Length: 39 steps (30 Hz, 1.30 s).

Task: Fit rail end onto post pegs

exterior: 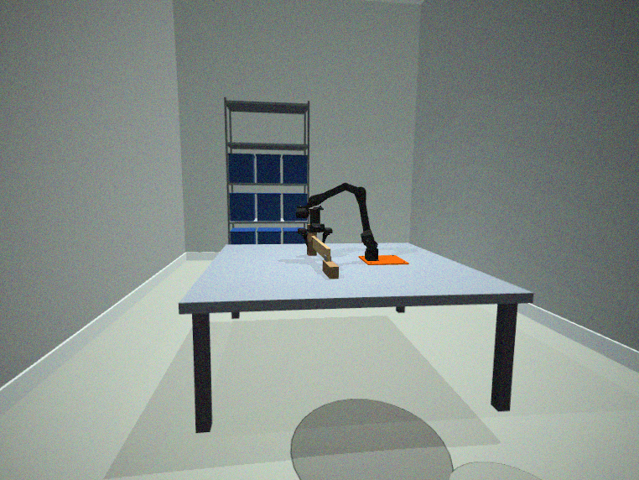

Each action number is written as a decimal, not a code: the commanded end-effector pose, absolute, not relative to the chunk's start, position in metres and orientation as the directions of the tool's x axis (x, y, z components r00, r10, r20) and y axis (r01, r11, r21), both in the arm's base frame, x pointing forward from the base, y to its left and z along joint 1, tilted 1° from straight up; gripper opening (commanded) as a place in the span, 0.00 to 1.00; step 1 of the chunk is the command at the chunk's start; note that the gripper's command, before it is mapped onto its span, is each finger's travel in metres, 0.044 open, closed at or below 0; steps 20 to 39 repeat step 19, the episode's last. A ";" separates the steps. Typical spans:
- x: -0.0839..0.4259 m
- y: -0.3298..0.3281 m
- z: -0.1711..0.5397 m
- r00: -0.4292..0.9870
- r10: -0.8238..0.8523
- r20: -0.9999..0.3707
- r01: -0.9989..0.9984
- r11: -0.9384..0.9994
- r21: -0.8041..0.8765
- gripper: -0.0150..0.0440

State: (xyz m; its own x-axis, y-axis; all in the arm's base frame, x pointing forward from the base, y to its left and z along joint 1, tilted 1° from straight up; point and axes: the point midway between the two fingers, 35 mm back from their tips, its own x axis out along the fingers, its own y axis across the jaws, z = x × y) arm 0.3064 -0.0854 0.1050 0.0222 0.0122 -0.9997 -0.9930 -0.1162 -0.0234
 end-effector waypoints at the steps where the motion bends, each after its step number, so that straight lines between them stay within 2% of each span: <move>1: 0.306 -0.084 0.107 0.023 0.012 -1.000 -0.993 -0.116 -0.024 1.00; 6: 0.302 -0.055 0.135 0.034 0.006 -0.999 -0.993 -0.116 -0.035 1.00; 39: 0.302 -0.055 0.135 0.034 0.006 -0.999 -0.993 -0.116 -0.035 1.00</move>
